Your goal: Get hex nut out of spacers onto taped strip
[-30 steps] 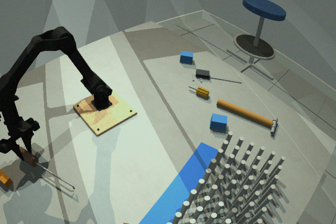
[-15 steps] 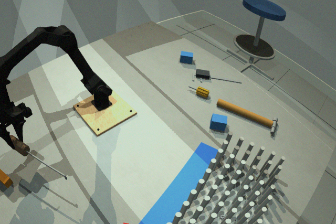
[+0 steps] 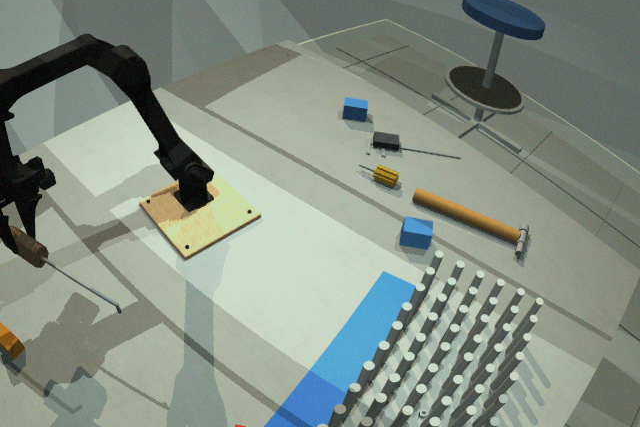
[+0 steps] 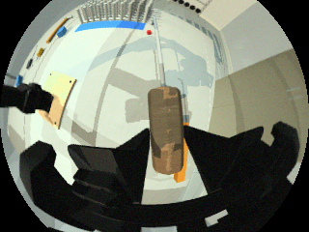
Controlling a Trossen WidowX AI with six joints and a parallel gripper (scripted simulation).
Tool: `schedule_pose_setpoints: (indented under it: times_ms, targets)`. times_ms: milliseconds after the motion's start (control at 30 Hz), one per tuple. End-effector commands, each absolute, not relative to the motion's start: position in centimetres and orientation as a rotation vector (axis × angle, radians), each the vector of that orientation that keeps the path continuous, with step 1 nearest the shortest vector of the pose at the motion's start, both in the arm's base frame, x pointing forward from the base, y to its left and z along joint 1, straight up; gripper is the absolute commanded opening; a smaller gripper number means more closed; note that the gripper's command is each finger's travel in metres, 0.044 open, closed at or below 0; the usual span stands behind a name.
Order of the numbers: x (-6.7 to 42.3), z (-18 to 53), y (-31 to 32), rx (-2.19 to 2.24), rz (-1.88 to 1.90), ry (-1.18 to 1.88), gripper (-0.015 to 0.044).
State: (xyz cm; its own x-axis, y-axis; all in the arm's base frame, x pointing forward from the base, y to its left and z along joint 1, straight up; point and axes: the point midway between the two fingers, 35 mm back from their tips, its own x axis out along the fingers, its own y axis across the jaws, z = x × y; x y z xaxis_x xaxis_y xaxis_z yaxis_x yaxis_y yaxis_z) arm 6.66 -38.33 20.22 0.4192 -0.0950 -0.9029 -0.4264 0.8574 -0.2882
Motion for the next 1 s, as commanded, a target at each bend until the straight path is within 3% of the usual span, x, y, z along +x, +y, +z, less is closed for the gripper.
schedule_pose_setpoints:
  times_ms: [0,967]
  targets:
    - [6.6,21.5,-38.0,-0.539,0.213,1.134,0.0000]
    - [19.2,22.4,-29.3,-0.477,0.217,1.216,0.0000]
